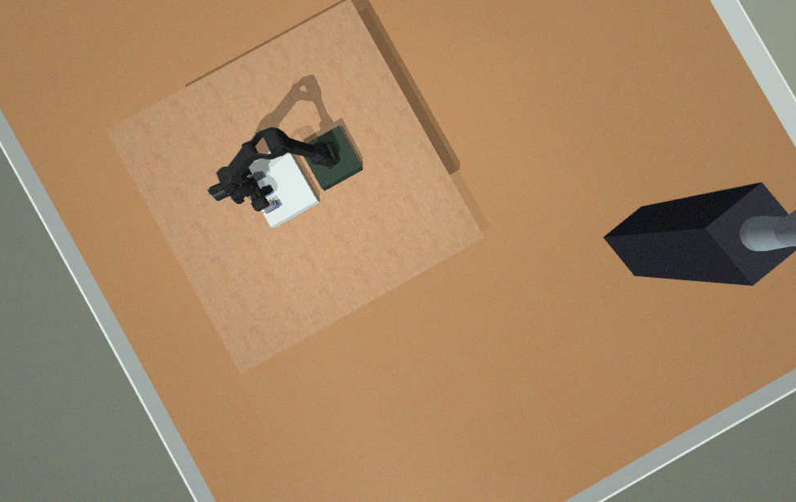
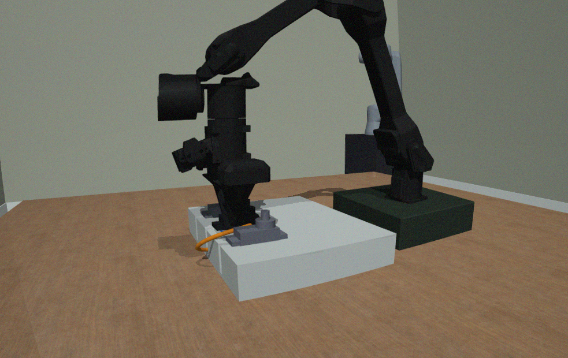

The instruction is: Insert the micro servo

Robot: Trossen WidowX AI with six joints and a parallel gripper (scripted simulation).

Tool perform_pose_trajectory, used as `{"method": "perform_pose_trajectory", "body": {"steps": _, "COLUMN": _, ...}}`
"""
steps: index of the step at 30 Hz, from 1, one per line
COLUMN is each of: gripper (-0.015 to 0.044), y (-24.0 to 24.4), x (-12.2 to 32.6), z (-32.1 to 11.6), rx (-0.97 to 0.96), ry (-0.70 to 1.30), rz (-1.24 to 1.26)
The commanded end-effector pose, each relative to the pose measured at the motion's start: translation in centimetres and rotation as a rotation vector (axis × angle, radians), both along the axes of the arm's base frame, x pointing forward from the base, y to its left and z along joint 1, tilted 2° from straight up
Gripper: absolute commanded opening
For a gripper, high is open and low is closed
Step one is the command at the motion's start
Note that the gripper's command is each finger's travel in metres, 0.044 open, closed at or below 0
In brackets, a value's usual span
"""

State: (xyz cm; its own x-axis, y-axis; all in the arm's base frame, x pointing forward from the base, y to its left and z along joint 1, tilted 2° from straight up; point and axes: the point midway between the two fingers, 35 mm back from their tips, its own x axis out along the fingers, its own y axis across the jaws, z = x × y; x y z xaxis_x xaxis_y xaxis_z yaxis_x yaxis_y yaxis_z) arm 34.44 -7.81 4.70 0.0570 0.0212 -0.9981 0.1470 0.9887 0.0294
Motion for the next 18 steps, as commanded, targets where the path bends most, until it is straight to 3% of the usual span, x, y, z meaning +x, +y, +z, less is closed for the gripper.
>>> {"method": "perform_pose_trajectory", "body": {"steps": 1, "gripper": 0.0105, "y": 0.0, "x": 0.0, "z": 0.0, "rx": 0.001, "ry": 0.0, "rz": -0.004}}
{"method": "perform_pose_trajectory", "body": {"steps": 4, "gripper": 0.0184, "y": 0.0, "x": 0.0, "z": 0.0, "rx": 0.001, "ry": 0.0, "rz": -0.004}}
{"method": "perform_pose_trajectory", "body": {"steps": 15, "gripper": 0.0187, "y": 0.0, "x": -0.8, "z": 3.5, "rx": 0.001, "ry": 0.0, "rz": -0.004}}
{"method": "perform_pose_trajectory", "body": {"steps": 18, "gripper": 0.0266, "y": 0.1, "x": -1.7, "z": 3.9, "rx": 0.0, "ry": 0.002, "rz": -0.004}}
